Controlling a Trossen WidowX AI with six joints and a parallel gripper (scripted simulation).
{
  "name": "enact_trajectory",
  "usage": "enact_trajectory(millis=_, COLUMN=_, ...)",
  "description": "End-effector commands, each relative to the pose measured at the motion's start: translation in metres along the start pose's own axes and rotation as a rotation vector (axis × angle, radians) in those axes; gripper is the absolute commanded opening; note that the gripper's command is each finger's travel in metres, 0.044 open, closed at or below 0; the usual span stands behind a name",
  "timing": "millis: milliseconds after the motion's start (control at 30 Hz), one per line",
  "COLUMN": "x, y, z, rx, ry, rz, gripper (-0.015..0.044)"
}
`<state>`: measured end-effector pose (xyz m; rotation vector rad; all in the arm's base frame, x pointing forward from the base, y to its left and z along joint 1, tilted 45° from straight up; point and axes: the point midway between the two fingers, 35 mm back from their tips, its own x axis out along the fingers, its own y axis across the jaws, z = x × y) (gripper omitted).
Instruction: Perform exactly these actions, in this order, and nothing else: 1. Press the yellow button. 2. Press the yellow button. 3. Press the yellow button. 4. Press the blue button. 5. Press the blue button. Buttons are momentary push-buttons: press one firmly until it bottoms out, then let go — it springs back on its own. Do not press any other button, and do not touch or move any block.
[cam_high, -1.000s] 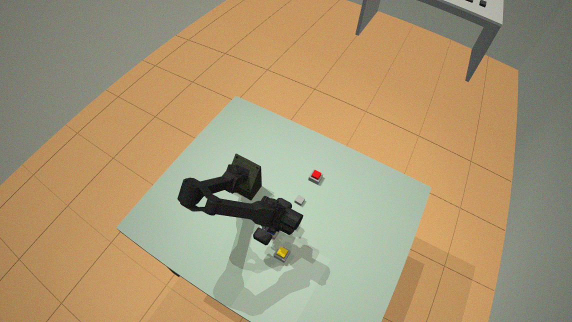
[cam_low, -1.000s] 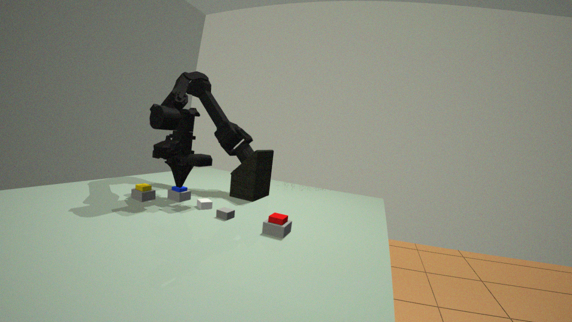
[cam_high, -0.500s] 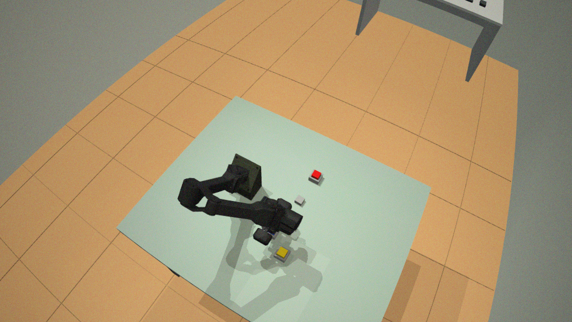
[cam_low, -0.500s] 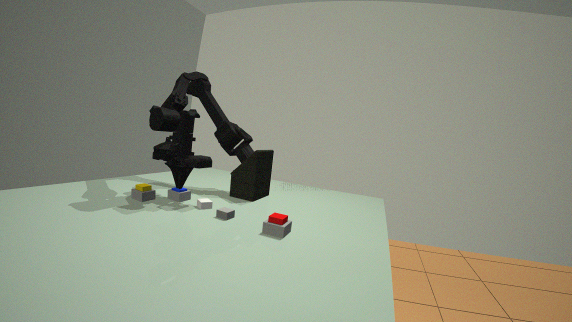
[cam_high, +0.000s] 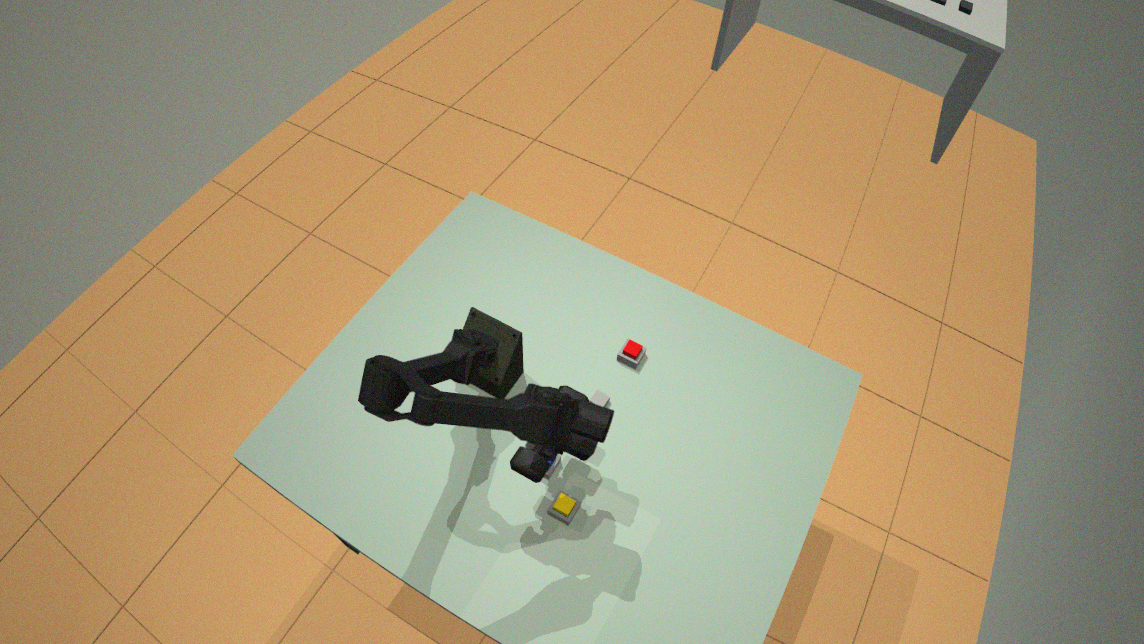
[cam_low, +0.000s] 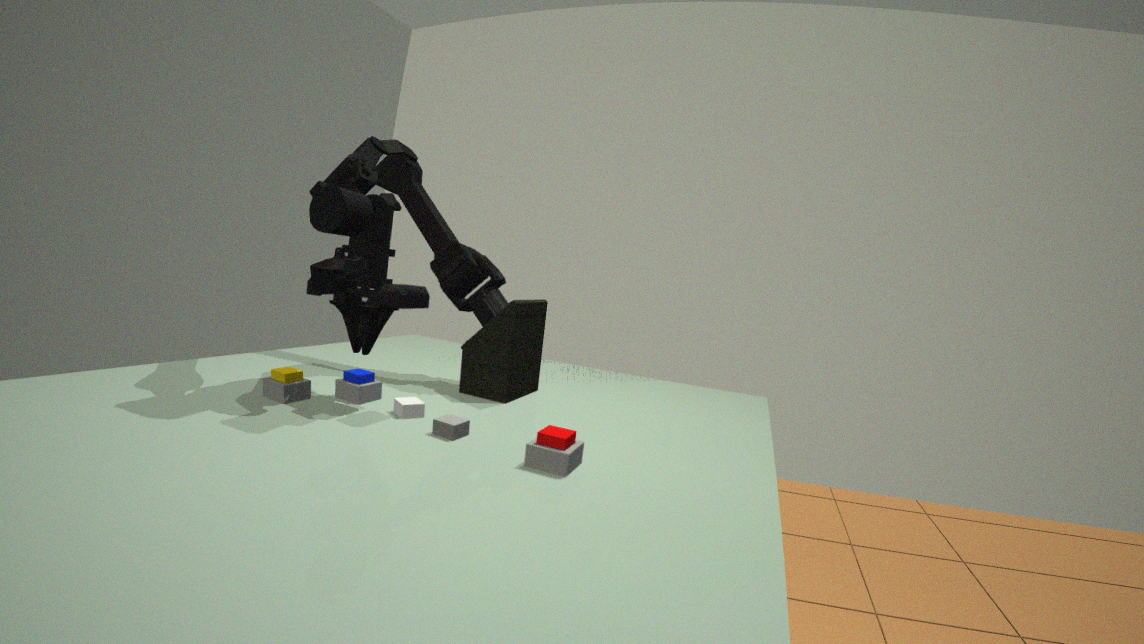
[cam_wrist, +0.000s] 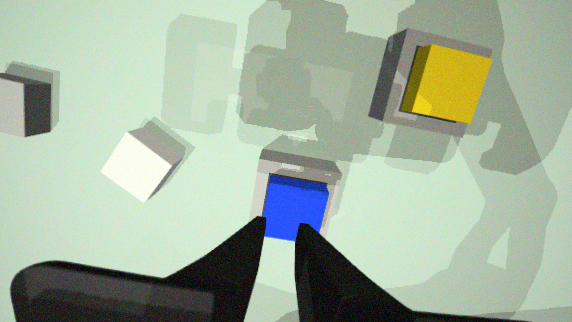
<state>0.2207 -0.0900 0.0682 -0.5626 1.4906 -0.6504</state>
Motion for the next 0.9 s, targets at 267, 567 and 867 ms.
enact_trajectory(millis=267, x=-0.046, y=0.145, z=0.047, rx=-0.045, ry=0.003, rz=0.071, gripper=0.0361)
enact_trajectory(millis=567, x=-0.063, y=0.281, z=0.028, rx=-0.002, ry=0.005, rz=0.025, gripper=0.04)
enact_trajectory(millis=867, x=-0.062, y=0.303, z=0.018, rx=0.008, ry=0.002, rz=0.011, gripper=0.04)
